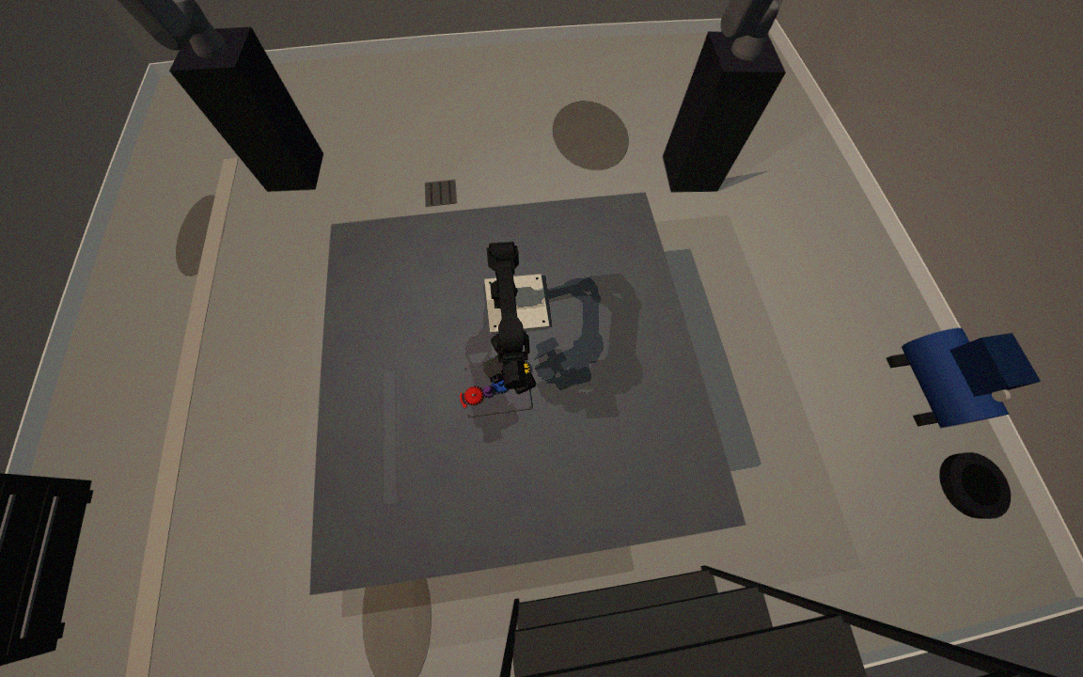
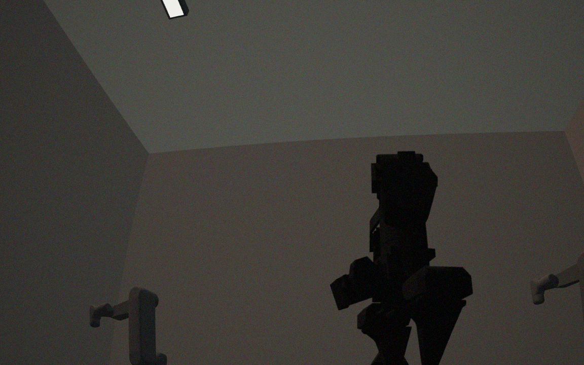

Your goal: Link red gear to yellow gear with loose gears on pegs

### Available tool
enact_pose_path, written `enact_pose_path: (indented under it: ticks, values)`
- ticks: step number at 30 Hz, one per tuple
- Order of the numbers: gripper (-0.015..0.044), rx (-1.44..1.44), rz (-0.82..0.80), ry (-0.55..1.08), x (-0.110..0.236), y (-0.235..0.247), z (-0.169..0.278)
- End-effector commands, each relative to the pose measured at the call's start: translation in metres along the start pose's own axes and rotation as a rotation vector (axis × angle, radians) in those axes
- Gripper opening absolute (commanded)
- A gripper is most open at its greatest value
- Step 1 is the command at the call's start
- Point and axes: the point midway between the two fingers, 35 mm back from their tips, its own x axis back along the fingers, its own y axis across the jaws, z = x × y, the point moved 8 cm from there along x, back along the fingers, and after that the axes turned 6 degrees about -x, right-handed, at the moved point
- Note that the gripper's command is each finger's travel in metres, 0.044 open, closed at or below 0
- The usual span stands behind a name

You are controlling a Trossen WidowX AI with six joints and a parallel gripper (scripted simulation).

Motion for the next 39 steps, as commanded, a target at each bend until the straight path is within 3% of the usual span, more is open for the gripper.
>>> enact_pose_path:
  ticks: [1,10,19,39]
  values:
    - [0.044,0.0,0.001,0.001,0.0,0.001,0.002]
    - [0.044,0.0,0.006,0.008,0.019,0.006,0.122]
    - [0.044,-0.001,0.005,0.02,0.043,-0.043,0.24]
    - [0.044,-0.001,0.005,0.021,0.045,-0.049,0.247]
